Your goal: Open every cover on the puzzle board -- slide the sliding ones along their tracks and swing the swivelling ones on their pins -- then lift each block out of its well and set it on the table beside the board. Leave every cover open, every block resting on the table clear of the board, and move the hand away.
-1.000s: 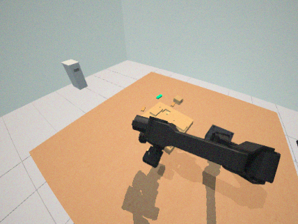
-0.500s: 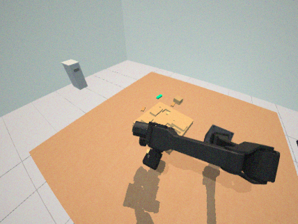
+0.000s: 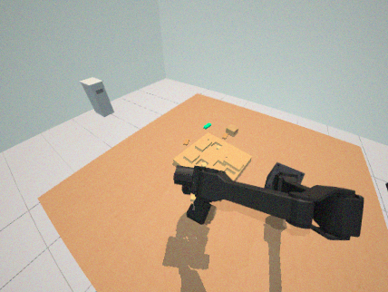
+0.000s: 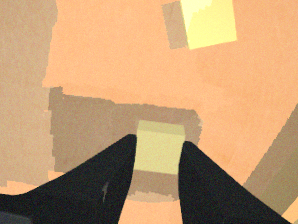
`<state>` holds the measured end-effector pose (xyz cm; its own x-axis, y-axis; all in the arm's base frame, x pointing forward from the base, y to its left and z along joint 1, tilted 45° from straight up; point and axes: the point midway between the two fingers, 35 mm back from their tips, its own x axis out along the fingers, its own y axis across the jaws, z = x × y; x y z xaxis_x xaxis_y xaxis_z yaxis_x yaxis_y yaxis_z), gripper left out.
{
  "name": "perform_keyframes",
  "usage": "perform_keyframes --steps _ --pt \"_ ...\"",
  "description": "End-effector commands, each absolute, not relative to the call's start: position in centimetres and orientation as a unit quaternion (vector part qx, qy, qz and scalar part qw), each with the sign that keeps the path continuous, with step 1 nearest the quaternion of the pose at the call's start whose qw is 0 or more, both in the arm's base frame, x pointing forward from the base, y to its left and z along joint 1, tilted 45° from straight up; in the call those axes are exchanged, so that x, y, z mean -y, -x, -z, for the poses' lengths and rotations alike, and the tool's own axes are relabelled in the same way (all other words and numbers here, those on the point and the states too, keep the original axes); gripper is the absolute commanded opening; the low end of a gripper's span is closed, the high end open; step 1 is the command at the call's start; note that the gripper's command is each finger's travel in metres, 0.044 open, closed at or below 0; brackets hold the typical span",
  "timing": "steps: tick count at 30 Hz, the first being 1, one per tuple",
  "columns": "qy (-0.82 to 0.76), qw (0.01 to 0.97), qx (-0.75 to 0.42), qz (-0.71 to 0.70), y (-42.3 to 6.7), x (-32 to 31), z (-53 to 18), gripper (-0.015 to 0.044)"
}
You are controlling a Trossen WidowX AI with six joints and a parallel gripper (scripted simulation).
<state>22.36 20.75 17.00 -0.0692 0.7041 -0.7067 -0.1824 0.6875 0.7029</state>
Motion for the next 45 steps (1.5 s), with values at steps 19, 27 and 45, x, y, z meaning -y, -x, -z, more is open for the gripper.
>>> perform_keyframes --steps 19,27,45 --pt "-0.203 0.650 -0.647 -0.342 -22.0 -21.7 -16.1 0.0342" --pt "-0.201 0.651 -0.648 -0.340 -22.3 -20.7 -17.0 0.0440" --pt "-0.201 0.651 -0.649 -0.338 -22.5 -16.6 -21.0 0.0440"
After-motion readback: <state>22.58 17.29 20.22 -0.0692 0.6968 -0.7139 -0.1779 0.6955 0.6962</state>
